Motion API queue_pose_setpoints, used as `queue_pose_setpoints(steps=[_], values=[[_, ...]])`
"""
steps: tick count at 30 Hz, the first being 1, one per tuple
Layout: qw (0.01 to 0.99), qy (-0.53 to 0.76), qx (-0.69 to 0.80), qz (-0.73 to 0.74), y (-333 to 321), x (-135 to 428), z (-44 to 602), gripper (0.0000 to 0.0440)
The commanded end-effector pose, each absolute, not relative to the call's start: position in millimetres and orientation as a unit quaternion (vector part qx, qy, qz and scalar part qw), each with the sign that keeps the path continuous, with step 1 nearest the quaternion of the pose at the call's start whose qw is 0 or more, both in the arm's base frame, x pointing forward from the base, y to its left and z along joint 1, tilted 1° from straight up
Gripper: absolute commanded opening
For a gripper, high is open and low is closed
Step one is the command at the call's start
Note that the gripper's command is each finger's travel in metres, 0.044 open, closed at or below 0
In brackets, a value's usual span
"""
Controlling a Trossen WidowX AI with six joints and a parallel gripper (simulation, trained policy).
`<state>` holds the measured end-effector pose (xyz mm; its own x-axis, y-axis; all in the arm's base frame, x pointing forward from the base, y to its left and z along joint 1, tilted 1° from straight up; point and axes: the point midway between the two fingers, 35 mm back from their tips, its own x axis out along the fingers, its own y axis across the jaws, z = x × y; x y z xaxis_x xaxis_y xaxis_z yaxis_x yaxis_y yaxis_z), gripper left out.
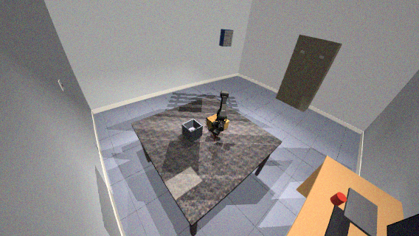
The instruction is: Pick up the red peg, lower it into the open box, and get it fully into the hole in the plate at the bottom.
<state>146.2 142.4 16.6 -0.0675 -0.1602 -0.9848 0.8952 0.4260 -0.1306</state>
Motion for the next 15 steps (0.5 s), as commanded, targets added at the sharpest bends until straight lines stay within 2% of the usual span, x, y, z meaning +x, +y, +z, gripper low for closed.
queue_pose_setpoints(steps=[1,10,12,15], values=[[0.606,0.583,0.313,-0.440,137.5,146.2,3.3,0.0378],[0.599,0.568,0.332,-0.456,129.6,147.1,-22.2,0.0343],[0.597,0.566,0.336,-0.458,129.2,147.9,-26.6,0.0317],[0.596,0.565,0.341,-0.457,130.5,150.4,-32.6,0.0251]])
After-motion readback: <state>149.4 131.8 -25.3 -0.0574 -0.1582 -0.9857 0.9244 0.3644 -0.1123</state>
